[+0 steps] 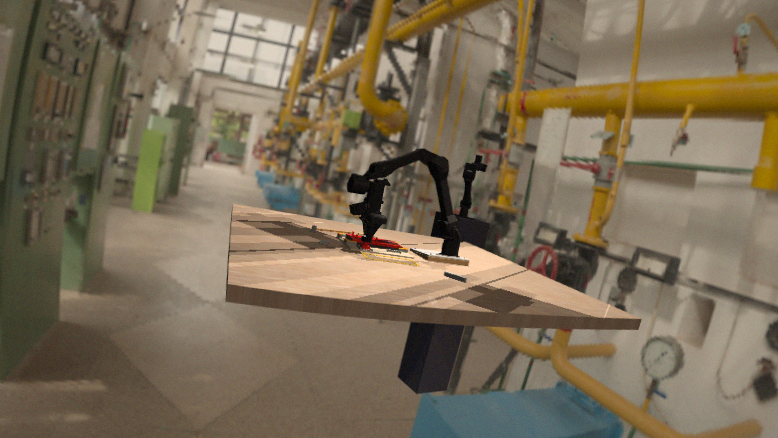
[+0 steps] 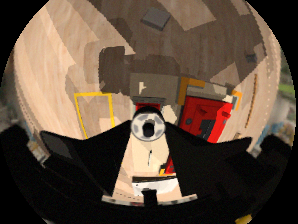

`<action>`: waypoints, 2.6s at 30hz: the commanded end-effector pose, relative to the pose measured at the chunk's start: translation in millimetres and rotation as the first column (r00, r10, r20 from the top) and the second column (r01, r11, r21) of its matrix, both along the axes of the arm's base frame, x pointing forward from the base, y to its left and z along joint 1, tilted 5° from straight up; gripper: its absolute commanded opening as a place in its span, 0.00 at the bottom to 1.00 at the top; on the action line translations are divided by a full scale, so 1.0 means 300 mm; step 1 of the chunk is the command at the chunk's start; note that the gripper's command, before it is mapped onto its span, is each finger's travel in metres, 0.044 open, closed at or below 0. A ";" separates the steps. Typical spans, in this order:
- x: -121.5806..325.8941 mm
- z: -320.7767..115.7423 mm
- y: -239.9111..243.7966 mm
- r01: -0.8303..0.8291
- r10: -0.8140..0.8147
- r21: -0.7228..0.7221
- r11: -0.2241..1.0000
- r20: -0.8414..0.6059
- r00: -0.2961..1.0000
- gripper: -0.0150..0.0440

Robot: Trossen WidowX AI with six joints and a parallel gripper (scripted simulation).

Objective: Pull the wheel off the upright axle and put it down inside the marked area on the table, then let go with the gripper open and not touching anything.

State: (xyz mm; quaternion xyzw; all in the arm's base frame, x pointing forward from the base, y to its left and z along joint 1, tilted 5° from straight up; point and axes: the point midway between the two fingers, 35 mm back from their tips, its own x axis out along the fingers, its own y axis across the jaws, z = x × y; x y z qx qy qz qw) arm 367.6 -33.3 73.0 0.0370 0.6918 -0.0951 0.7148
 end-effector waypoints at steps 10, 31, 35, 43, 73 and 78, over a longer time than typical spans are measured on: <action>-0.002 0.030 0.004 -0.001 0.001 -0.001 1.000 0.004 1.000 0.25; -0.003 0.053 0.006 -0.001 0.001 -0.002 1.000 0.006 1.000 0.25; -0.003 0.057 0.006 -0.001 0.001 -0.002 1.000 0.006 1.000 0.25; -0.003 0.066 0.007 -0.002 0.002 -0.002 1.000 0.007 1.000 0.25; -0.004 0.124 0.012 -0.003 0.003 -0.003 1.000 0.009 1.000 0.25; -0.008 0.195 0.018 -0.003 0.003 -0.003 1.000 0.010 1.000 0.25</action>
